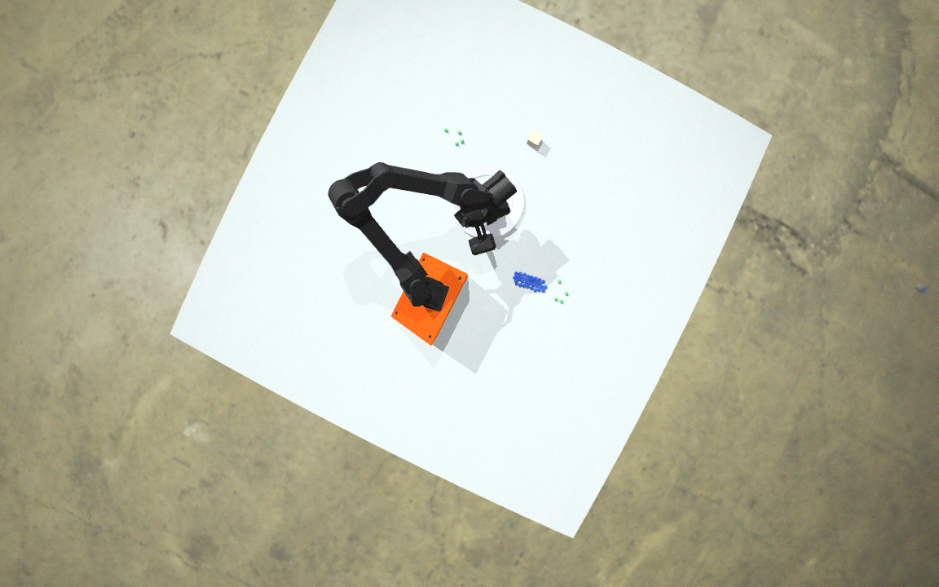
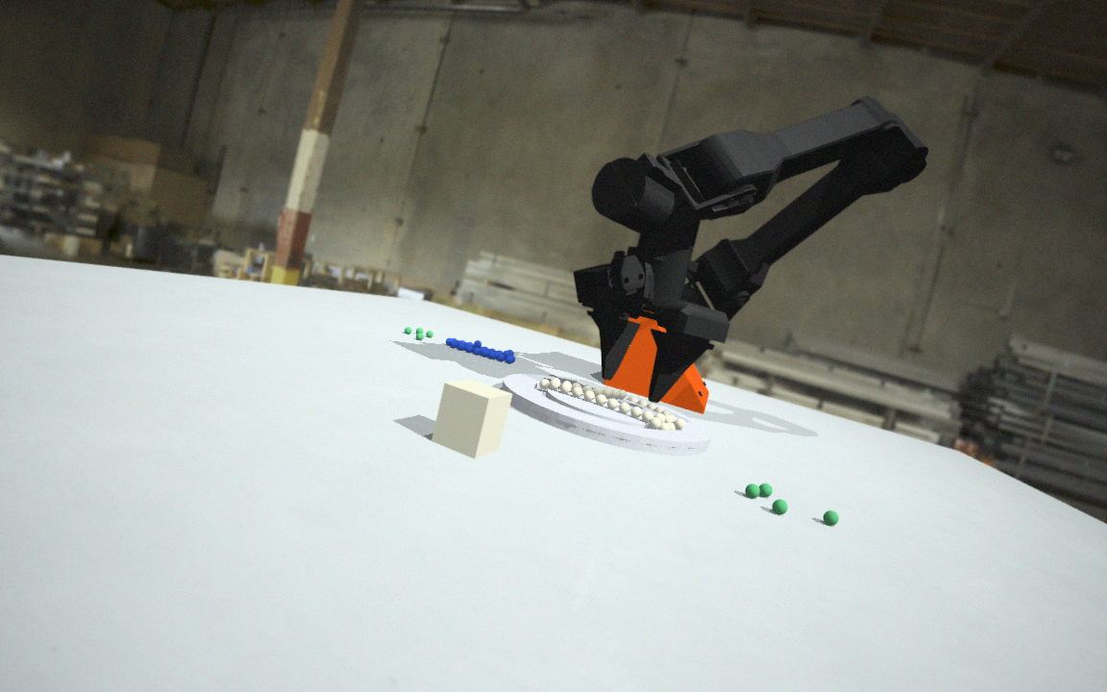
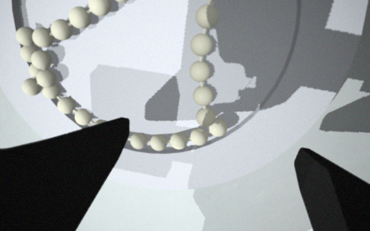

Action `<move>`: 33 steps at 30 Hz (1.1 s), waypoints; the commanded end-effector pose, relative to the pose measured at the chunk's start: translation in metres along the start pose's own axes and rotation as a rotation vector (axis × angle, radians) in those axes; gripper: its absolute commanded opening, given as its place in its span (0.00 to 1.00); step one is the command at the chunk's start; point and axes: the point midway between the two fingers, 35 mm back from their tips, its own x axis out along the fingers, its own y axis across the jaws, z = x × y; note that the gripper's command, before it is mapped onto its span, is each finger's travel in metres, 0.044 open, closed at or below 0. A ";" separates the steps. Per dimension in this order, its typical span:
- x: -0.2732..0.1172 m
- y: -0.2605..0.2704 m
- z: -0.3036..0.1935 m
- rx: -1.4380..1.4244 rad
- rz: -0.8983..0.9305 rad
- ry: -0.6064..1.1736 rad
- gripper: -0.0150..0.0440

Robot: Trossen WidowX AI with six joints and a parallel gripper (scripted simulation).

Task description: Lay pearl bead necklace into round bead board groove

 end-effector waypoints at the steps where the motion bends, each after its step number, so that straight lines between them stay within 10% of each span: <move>1: -0.007 0.001 0.003 -0.105 -0.003 -0.006 0.87; 10: -0.032 0.006 0.010 -0.544 -0.005 -0.005 0.47; 33: -0.017 0.007 0.012 -0.545 -0.005 -0.011 0.46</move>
